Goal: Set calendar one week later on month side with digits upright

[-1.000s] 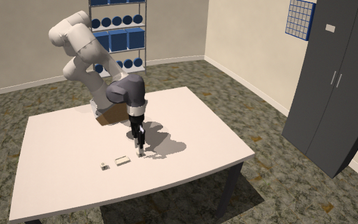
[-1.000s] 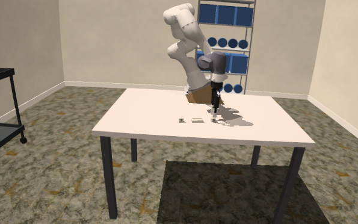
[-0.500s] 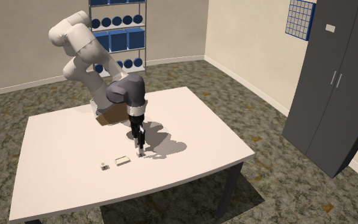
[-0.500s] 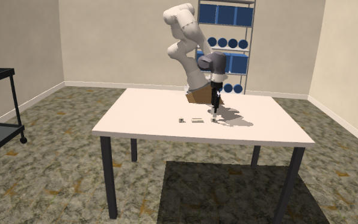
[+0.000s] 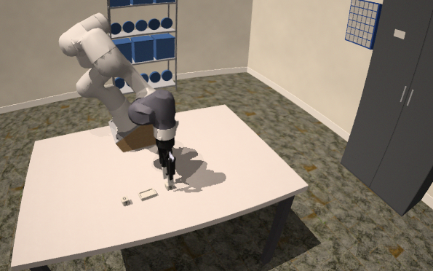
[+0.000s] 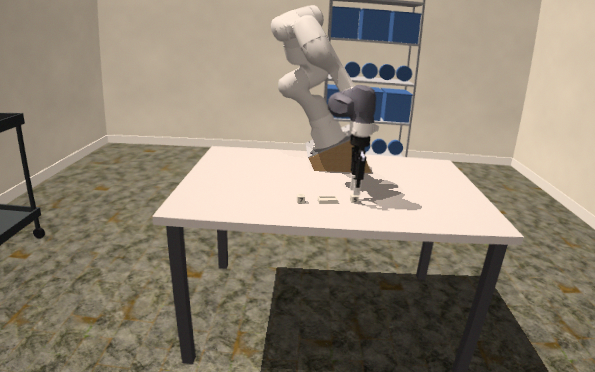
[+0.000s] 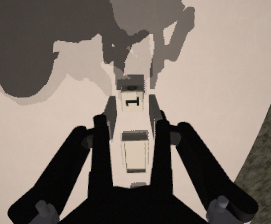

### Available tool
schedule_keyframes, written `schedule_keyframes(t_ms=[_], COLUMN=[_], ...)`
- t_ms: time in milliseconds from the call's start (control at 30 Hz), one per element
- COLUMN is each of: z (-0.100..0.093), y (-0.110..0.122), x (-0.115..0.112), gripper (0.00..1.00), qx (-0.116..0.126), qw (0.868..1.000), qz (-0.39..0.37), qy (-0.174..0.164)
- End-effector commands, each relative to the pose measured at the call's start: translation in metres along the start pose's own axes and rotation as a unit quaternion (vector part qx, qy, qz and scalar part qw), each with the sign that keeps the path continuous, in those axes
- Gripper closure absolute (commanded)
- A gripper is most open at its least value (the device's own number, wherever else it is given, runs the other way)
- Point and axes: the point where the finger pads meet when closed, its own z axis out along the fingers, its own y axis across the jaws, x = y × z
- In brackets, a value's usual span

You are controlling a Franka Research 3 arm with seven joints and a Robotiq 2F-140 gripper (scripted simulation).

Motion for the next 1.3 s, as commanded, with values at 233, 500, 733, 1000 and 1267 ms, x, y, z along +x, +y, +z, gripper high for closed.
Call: schedule_keyframes(t_ms=[233,500,733,1000,1267], z=[0.003,0.015,0.024,0.029,0.029], y=[0.001,0.001,0.001,0.001,0.001], x=[0.001,0.001,0.001,0.001,0.001], gripper=[0.72,0.72,0.72,0.72,0.72], qx=[-0.001,-0.001,-0.001,-0.001,-0.001], qw=[1.0,1.0,1.0,1.0,1.0], qz=[0.002,0.002,0.002,0.002,0.002], qy=[0.0,0.0,0.0,0.0,0.0])
